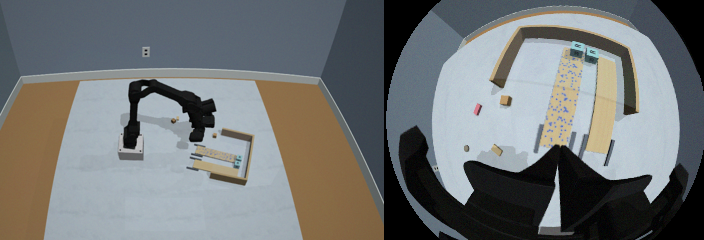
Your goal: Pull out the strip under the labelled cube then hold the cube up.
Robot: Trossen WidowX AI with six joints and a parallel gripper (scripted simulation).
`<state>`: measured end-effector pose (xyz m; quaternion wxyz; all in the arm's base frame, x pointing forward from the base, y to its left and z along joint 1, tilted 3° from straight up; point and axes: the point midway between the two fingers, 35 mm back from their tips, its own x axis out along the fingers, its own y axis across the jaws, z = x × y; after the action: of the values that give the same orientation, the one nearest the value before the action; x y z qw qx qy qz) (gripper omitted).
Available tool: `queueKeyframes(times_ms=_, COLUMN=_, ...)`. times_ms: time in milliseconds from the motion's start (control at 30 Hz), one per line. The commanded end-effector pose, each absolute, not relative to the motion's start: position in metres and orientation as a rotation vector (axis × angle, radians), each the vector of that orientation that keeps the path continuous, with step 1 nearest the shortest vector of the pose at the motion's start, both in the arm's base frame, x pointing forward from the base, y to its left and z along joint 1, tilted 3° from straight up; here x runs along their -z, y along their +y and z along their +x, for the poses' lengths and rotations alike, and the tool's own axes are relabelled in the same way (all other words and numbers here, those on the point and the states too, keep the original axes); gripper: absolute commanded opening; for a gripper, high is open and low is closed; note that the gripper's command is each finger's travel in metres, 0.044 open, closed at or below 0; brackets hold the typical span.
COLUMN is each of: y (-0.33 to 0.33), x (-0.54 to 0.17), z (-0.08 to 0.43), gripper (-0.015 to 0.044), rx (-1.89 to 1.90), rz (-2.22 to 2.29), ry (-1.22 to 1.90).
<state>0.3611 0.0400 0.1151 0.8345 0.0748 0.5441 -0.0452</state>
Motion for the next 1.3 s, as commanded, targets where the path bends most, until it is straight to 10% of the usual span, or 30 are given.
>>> queueKeyframes(times_ms=0, y=0.046, x=-0.091, z=0.371, gripper=0.0, rx=0.142, rz=0.183, ry=1.324)
queueKeyframes(times_ms=1267, y=0.049, x=-0.023, z=0.383, gripper=0.0, rx=0.197, rz=0.19, ry=1.481)
